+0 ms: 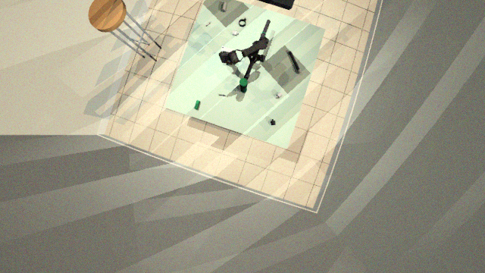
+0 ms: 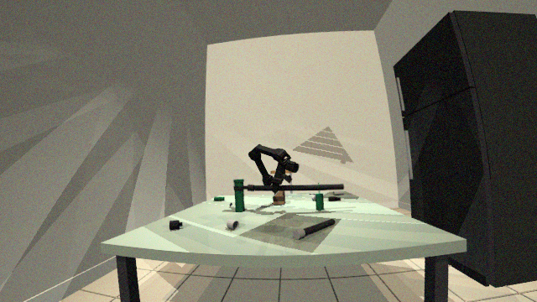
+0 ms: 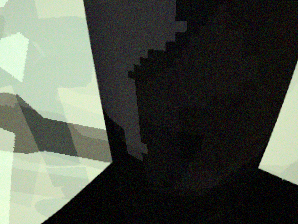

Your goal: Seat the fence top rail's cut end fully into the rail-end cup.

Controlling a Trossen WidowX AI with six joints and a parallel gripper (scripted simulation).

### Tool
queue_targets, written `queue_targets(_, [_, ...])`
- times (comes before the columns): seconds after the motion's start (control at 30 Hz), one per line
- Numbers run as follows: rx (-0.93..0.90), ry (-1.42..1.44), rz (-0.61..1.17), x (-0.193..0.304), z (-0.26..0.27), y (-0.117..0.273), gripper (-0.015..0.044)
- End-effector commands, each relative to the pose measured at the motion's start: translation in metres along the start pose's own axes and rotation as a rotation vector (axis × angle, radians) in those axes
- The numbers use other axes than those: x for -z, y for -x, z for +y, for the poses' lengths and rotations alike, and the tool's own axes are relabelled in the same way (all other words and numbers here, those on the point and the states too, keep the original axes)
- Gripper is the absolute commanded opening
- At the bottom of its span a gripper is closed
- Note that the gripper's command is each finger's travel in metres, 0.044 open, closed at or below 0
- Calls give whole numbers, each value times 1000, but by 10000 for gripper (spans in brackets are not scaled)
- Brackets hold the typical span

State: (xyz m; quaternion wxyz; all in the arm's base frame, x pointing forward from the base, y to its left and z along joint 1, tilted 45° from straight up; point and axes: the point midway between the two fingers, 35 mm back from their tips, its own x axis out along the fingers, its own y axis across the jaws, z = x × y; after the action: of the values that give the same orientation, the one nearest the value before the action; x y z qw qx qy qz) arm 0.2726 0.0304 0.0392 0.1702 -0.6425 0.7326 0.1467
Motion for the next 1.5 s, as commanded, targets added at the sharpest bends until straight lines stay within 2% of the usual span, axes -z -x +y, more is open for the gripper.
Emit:
queue_targets(0.0, [9, 0, 3, 9, -1, -1, 0])
queue_targets(1.47, [1, -2, -4, 5, 0, -2, 0])
